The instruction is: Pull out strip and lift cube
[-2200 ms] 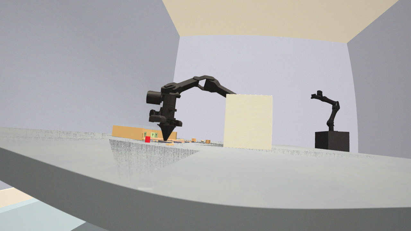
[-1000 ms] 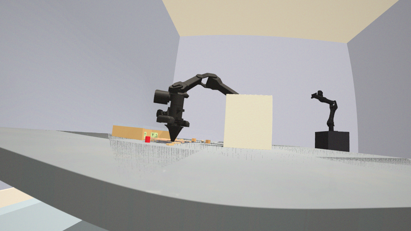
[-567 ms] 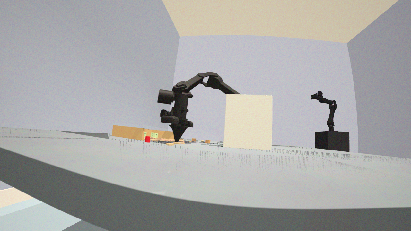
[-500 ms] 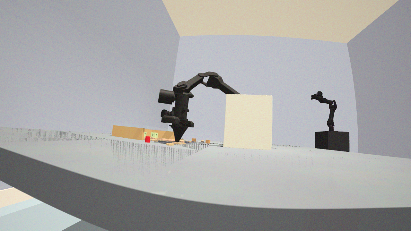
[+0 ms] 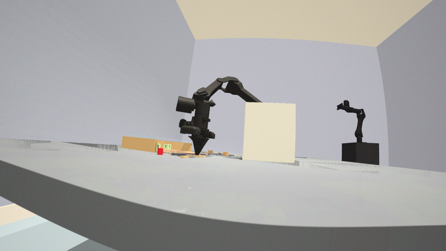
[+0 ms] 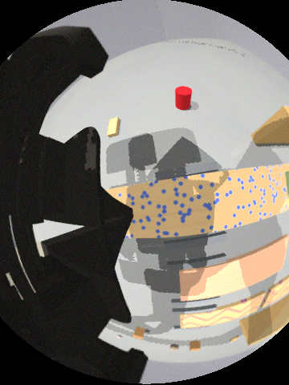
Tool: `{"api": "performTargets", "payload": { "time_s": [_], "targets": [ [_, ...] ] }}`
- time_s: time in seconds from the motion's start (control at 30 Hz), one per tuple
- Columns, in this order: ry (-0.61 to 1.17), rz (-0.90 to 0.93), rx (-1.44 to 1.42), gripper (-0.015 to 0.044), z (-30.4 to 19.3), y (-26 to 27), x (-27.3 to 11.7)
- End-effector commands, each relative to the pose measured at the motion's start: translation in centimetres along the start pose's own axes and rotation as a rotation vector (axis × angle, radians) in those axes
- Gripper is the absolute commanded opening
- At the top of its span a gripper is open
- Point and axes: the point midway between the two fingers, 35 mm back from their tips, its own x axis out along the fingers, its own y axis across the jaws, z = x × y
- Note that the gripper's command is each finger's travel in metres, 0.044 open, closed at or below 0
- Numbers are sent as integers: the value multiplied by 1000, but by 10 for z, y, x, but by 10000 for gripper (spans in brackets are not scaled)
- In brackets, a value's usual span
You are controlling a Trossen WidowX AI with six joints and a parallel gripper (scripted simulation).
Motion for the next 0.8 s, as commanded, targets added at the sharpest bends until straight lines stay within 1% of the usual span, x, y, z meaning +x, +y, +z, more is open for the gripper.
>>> {"api": "performTargets", "payload": {
  "time_s": [0.0,0.77],
  "targets": [
    [29,0,-5,0,-13,-2,5],
    [31,1,-6,0,-47,-3,4]
  ]
}}
